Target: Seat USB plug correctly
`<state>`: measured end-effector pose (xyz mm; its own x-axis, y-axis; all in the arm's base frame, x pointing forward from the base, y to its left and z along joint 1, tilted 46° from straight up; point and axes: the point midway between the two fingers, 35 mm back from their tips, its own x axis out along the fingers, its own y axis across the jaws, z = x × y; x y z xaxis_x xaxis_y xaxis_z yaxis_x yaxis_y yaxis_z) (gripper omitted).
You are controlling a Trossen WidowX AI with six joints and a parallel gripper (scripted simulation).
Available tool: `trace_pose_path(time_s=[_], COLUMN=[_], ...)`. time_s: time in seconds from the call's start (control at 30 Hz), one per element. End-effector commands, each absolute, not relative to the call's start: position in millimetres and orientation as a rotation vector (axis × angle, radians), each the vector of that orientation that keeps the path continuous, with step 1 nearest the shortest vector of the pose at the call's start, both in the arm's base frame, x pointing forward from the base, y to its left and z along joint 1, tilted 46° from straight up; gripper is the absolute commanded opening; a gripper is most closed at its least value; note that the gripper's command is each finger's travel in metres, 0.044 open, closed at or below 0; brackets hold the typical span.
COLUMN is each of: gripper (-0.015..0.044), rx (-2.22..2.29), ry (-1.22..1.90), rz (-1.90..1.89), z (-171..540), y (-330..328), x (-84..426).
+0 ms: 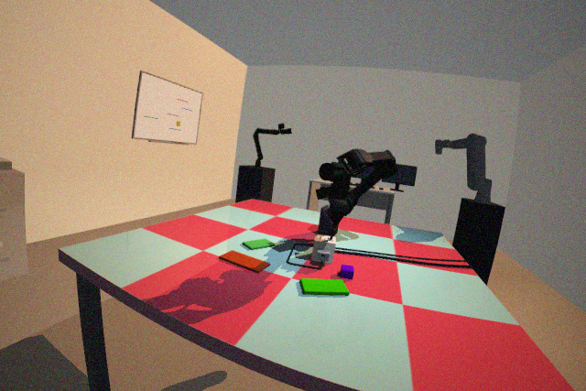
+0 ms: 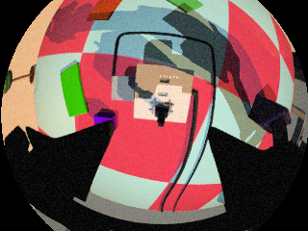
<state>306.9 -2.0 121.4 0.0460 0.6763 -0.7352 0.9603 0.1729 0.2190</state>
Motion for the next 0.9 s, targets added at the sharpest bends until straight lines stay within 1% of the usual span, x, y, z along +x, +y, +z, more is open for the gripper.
trace_pose_path(time_s=[0.0,0.87], gripper=[0.044,0.044], rx=[1.635,1.635], ry=[1.729,1.729], rz=[-0.477,-0.477], z=[123.5,111.8], y=[1.3,13.8], x=[304.9,305.8])
